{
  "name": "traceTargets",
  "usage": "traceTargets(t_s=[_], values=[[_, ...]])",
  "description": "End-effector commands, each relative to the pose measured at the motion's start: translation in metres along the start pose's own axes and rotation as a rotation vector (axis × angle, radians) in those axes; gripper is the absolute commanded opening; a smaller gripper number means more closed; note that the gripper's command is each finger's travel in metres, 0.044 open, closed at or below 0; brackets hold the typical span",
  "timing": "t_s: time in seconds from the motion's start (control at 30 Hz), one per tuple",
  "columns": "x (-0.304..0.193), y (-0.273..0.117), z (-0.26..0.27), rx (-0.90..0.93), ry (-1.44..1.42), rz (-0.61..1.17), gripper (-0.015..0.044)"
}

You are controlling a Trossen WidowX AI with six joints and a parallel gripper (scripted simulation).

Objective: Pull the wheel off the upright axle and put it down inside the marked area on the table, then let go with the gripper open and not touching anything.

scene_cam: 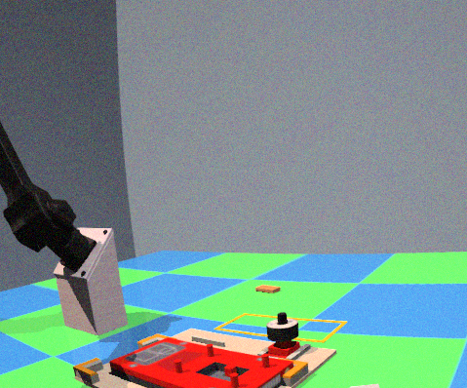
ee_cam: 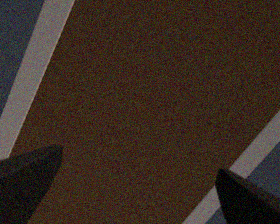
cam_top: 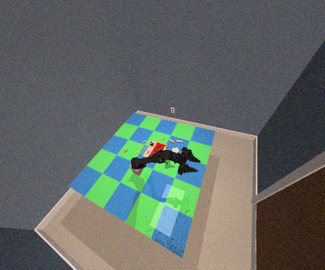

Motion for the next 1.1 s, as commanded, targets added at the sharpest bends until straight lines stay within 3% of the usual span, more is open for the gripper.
traceTargets(t_s=[0.0, 0.1, 0.53, 1.07], values=[[-0.001, 0.001, 0.001, 0.004, 0.002, 0.002, 0.0374], [-0.01, 0.01, 0.019, 0.059, 0.027, 0.03, 0.03], [-0.051, 0.029, 0.13, 0.394, 0.157, 0.188, 0.03], [-0.095, -0.007, 0.267, 0.749, 0.184, 0.462, 0.03]])
Point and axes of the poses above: the point midway between the two fingers, 35 mm back from their tips, its own y axis out along the fingers, its own z axis across the jaws, x = y × z, the point moved 10 cm from there along -y, back along the fingers, and after that the axes turned 7 degrees about y, right-handed, at the moved point
